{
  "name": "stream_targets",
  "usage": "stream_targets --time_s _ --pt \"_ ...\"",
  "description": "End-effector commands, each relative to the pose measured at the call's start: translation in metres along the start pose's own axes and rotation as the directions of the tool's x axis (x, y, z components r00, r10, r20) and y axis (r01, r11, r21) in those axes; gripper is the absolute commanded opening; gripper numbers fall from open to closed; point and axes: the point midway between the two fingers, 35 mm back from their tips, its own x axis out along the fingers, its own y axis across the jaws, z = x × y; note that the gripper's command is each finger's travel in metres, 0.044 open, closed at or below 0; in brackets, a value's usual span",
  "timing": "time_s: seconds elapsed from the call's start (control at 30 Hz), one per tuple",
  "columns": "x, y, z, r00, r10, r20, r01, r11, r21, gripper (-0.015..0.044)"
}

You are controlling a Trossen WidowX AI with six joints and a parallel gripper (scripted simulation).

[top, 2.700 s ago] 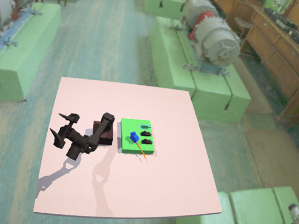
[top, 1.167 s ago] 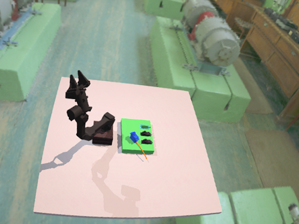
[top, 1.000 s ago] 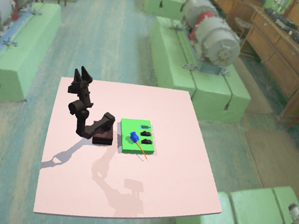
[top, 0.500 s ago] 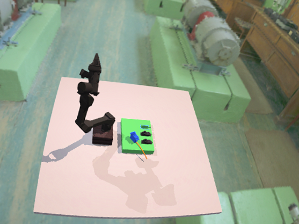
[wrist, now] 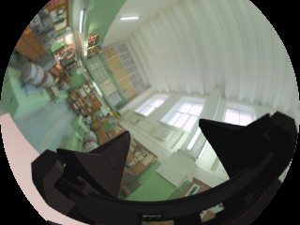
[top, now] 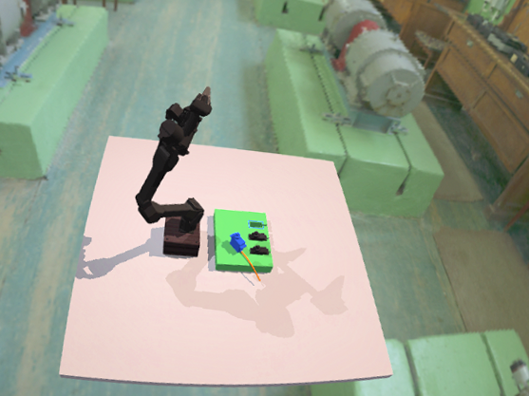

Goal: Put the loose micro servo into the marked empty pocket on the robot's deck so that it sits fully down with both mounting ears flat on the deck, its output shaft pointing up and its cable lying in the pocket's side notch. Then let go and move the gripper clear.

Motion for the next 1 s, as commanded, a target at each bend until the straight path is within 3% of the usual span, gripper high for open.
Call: stream_targets --time_s 0.0,0.5,0.97 --pt "0.011 0.009 -0.019 0.998 0.019 -0.066 -0.016 0.999 0.049 0.044" --pt "0.047 0.055 -0.125 0.908 0.129 -0.399 -0.005 0.955 0.298 0.044" --pt "0.041 0.096 -0.231 0.706 0.235 -0.668 0.172 0.858 0.484 0.044"
